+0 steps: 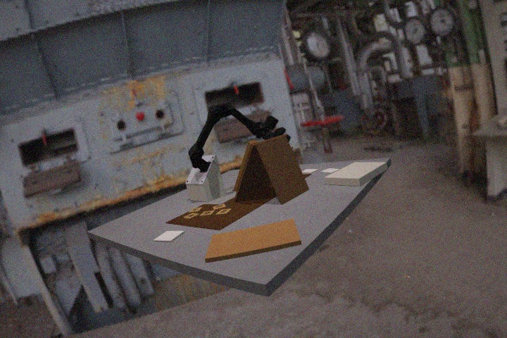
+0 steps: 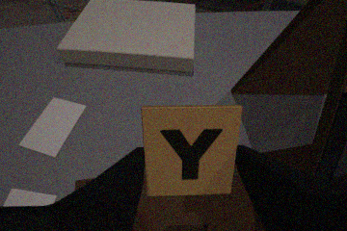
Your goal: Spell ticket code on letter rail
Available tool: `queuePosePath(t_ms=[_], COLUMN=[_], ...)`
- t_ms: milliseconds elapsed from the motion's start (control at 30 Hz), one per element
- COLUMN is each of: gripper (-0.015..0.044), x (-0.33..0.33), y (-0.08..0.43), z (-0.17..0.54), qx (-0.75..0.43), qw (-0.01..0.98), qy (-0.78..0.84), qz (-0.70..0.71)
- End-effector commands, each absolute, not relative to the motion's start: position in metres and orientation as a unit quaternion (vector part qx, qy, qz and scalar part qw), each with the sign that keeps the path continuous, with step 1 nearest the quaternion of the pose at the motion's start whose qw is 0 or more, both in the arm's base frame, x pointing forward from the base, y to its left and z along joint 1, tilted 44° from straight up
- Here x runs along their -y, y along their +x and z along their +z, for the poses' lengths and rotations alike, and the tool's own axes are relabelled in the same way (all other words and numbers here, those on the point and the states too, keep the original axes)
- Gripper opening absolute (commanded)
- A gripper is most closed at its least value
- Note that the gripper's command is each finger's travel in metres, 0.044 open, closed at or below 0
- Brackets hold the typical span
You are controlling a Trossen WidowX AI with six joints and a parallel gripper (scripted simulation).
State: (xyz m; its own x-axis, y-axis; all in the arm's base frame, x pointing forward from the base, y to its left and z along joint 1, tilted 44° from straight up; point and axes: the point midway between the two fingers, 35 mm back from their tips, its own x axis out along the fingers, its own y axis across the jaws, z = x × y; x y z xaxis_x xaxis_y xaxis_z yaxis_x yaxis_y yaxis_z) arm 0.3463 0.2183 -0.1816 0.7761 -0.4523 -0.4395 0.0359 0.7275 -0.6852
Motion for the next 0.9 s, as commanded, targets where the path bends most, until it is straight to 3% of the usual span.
queuePosePath(t_ms=[0,867], gripper=[0.0000,0.0000], x=[-0.2197,-0.2151], y=[0.3477,0.3464], z=[-0.1789,-0.1779], qx=[-0.301,-0.301], qw=[0.881,0.880], qy=[-0.337,-0.338], qz=[-0.141,-0.141])
